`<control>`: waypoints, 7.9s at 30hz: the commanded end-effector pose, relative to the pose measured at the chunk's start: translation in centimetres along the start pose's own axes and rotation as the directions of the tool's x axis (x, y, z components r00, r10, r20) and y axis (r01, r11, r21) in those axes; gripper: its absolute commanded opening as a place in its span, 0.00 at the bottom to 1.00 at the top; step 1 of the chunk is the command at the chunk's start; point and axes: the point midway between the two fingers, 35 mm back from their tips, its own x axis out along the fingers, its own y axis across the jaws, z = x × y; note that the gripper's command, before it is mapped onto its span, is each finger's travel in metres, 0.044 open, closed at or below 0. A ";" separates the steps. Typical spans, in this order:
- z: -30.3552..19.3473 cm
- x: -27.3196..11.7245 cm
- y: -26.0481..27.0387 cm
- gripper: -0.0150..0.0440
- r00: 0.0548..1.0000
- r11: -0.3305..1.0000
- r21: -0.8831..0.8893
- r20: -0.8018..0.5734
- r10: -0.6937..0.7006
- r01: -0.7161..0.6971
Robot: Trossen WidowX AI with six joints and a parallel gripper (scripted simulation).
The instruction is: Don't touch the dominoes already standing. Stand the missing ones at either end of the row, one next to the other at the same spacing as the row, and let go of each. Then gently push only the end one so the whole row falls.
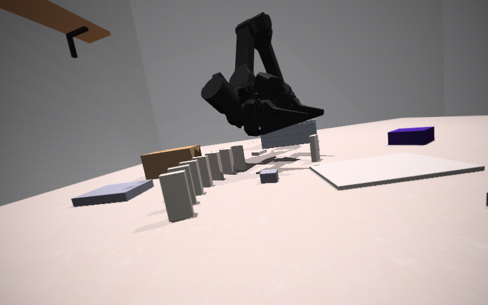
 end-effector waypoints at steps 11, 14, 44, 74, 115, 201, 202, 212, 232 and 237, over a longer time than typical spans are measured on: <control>2.4 3.2 -0.6 1.00 0.418 0.999 -0.018 -0.908 -0.032 0.036; 4.7 1.6 0.9 1.00 0.204 0.998 -0.052 -0.978 -0.045 -0.025; -2.2 2.9 0.7 1.00 0.188 0.998 -0.054 -0.981 -0.047 -0.030; -2.7 3.0 0.6 0.44 0.191 0.998 -0.061 -0.980 -0.055 -0.028; 7.9 -13.1 -2.6 0.44 0.177 0.037 0.175 -0.983 -0.051 0.984; -0.1 -17.1 5.8 1.00 0.173 0.072 0.170 -0.984 -0.044 0.983; -0.8 -17.3 6.6 1.00 0.173 0.074 0.169 -0.984 -0.043 0.983; -5.5 -16.9 7.5 1.00 0.172 0.077 0.168 -0.984 -0.042 0.983; -9.6 -16.2 7.9 1.00 0.172 0.077 0.168 -0.984 -0.041 0.983; -9.6 -16.2 7.9 0.96 0.172 0.077 0.168 -0.984 -0.041 0.983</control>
